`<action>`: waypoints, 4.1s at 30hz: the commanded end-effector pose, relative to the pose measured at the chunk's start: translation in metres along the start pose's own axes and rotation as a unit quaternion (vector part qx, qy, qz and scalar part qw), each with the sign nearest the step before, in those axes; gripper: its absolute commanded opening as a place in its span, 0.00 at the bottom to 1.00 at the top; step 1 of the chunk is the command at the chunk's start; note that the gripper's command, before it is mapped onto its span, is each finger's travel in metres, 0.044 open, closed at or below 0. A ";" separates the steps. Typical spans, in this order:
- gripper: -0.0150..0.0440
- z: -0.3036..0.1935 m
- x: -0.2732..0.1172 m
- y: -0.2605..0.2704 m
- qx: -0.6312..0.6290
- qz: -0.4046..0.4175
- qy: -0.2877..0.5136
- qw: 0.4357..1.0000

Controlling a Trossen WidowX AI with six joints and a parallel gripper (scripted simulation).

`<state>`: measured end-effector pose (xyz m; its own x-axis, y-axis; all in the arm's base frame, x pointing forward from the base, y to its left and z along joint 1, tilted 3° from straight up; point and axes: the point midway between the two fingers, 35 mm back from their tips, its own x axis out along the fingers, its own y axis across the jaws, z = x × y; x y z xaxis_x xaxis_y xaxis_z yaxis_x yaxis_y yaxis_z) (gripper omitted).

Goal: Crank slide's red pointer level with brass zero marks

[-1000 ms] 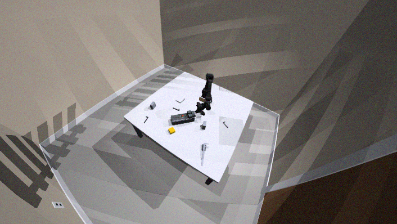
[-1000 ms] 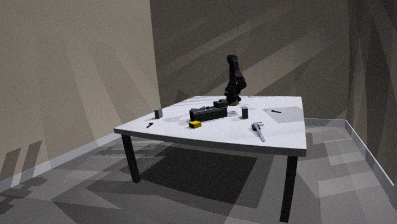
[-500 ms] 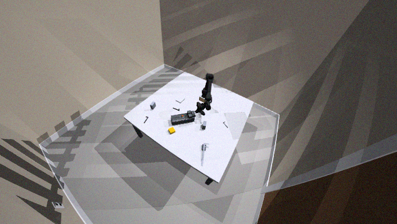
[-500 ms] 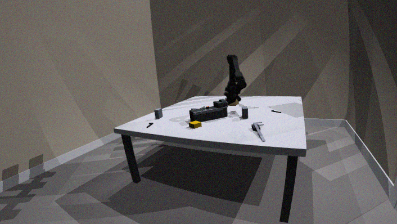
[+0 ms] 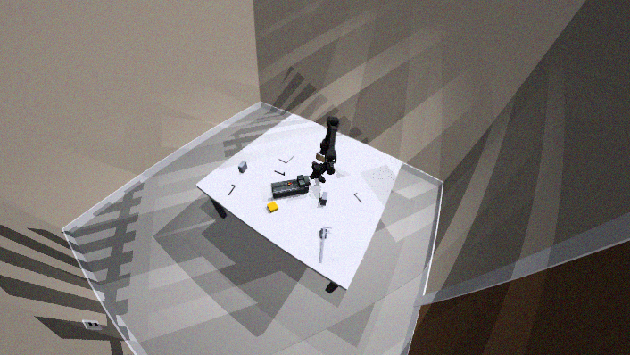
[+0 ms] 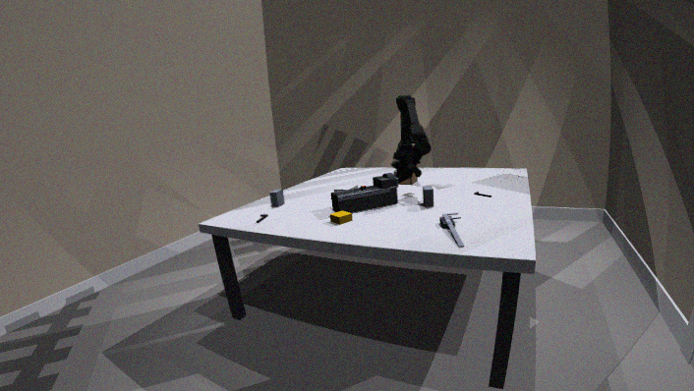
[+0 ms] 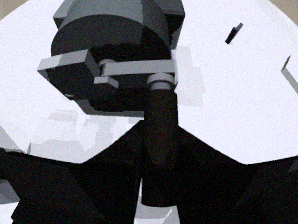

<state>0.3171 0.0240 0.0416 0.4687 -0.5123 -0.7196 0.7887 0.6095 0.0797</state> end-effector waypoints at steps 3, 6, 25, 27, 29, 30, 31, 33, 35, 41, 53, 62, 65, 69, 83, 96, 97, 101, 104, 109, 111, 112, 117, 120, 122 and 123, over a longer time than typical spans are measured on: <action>0.25 0.001 -0.001 0.000 0.000 0.001 -0.003 1.000; 0.25 0.001 -0.001 0.000 0.000 0.001 -0.003 1.000; 0.25 0.001 -0.001 0.000 0.000 0.001 -0.003 1.000; 0.25 0.001 -0.001 0.000 0.000 0.001 -0.003 1.000; 0.25 0.001 -0.001 0.000 0.000 0.001 -0.003 1.000; 0.25 0.001 -0.001 0.000 0.000 0.001 -0.003 1.000; 0.25 0.001 -0.001 0.000 0.000 0.001 -0.003 1.000; 0.25 0.001 -0.001 0.000 0.000 0.001 -0.003 1.000; 0.25 0.001 -0.001 0.000 0.000 0.001 -0.003 1.000; 0.25 0.001 -0.001 0.000 0.000 0.001 -0.003 1.000; 0.25 0.001 -0.001 0.000 0.000 0.001 -0.003 1.000; 0.25 0.001 -0.001 0.000 0.000 0.001 -0.003 1.000; 0.25 0.001 -0.001 0.000 0.000 0.001 -0.003 1.000; 0.25 0.001 -0.001 0.000 0.000 0.001 -0.003 1.000; 0.25 0.000 -0.001 0.000 0.000 0.000 -0.001 1.000; 0.65 0.000 -0.001 0.000 0.000 0.000 -0.001 1.000; 0.70 0.000 -0.001 0.000 0.000 0.000 -0.001 1.000; 0.88 0.000 -0.001 0.000 0.000 0.000 -0.001 1.000; 1.00 0.000 -0.001 0.000 0.000 0.000 -0.001 1.000; 1.00 0.007 -0.008 0.001 -0.004 0.001 0.001 1.000; 1.00 0.015 -0.016 0.001 -0.005 0.001 0.002 1.000; 1.00 0.019 -0.020 0.001 -0.005 0.001 0.002 1.000; 1.00 0.035 -0.036 0.001 0.000 0.001 -0.001 1.000; 1.00 0.039 -0.039 0.001 0.000 0.001 -0.001 1.000; 1.00 0.048 -0.048 0.003 0.001 0.001 -0.001 1.000; 1.00 0.053 -0.053 0.004 0.001 0.002 0.000 1.000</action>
<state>0.3145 0.0212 0.0956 0.4606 -0.5159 -0.7223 0.7903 0.6089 0.0690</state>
